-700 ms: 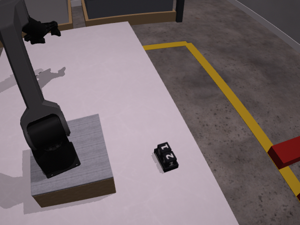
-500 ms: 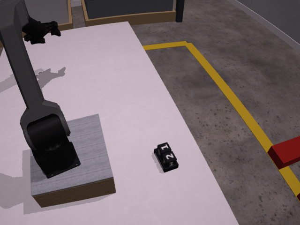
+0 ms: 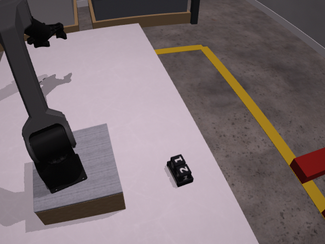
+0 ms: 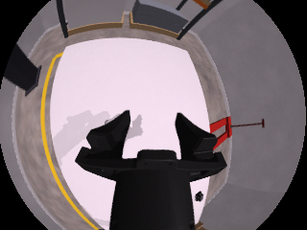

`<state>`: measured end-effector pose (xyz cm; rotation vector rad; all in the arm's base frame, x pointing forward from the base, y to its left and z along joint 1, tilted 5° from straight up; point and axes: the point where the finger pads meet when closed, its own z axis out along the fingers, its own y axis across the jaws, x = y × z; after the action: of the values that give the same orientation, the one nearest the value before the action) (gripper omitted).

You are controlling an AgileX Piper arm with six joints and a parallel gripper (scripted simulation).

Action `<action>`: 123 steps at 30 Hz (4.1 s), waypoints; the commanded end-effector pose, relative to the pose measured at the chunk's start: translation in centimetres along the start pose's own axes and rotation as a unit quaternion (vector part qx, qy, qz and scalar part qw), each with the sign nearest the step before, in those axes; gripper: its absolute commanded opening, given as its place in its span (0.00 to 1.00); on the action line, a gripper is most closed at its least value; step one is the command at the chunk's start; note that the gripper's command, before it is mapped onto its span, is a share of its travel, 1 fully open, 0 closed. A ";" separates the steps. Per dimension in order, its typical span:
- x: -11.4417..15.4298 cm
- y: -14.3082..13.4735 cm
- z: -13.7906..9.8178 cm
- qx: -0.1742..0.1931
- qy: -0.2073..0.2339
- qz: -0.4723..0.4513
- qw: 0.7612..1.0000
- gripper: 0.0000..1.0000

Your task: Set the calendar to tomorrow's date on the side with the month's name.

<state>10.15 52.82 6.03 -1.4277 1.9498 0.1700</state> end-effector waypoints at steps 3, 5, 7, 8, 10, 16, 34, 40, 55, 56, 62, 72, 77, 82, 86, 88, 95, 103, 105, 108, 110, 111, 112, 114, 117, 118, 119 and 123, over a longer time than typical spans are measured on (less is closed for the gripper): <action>0.6 -3.1 0.5 0.018 0.017 0.039 0.999 1.00; 1.4 -6.2 1.1 0.036 0.036 0.080 0.995 1.00; 2.8 -10.4 1.7 0.062 0.060 0.137 0.987 1.00; 3.7 -12.8 1.8 0.077 0.074 0.171 0.979 1.00; 6.3 -18.2 1.9 0.111 0.106 0.250 0.956 1.00; 11.8 -26.6 0.8 0.168 0.154 0.386 0.894 1.00; 37.1 -41.5 -13.8 0.322 0.242 0.819 0.409 1.00; 43.8 -40.3 -20.0 0.332 0.227 0.899 0.175 1.00; 45.7 -39.2 -22.2 0.328 0.215 0.916 0.084 1.00; 45.7 -39.2 -22.2 0.328 0.215 0.916 0.084 1.00; 45.7 -39.2 -22.2 0.328 0.215 0.916 0.084 1.00; 45.8 -39.2 -22.1 0.320 0.226 0.913 0.114 1.00; 46.0 -39.1 -21.9 0.305 0.247 0.903 0.173 1.00; 46.2 -39.0 -21.7 0.290 0.264 0.892 0.226 1.00; 46.4 -38.9 -21.4 0.260 0.293 0.864 0.315 1.00; 46.6 -38.8 -21.2 0.242 0.308 0.844 0.367 1.00; 47.2 -38.5 -20.6 0.159 0.358 0.728 0.562 1.00; 47.7 -38.2 -19.9 0.069 0.385 0.574 0.719 1.00; 47.9 -38.1 -19.7 0.038 0.390 0.515 0.763 1.00; 48.2 -38.0 -19.4 -0.009 0.391 0.421 0.818 1.00; 48.4 -37.9 -19.2 -0.039 0.389 0.358 0.848 1.00; 48.5 -37.8 -19.1 -0.053 0.387 0.327 0.860 1.00; 48.5 -37.7 -19.1 -0.067 0.385 0.296 0.871 1.00; 48.6 -37.7 -19.0 -0.080 0.383 0.266 0.881 1.00; 48.8 -37.6 -18.8 -0.105 0.377 0.208 0.897 1.00; 48.8 -37.6 -18.7 -0.117 0.373 0.180 0.903 1.00; 48.9 -37.5 -18.7 -0.127 0.369 0.154 0.908 1.00; 49.1 -37.3 -18.4 -0.165 0.354 0.060 0.919 1.00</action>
<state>27.53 -9.02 1.08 -1.7148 2.7248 0.0220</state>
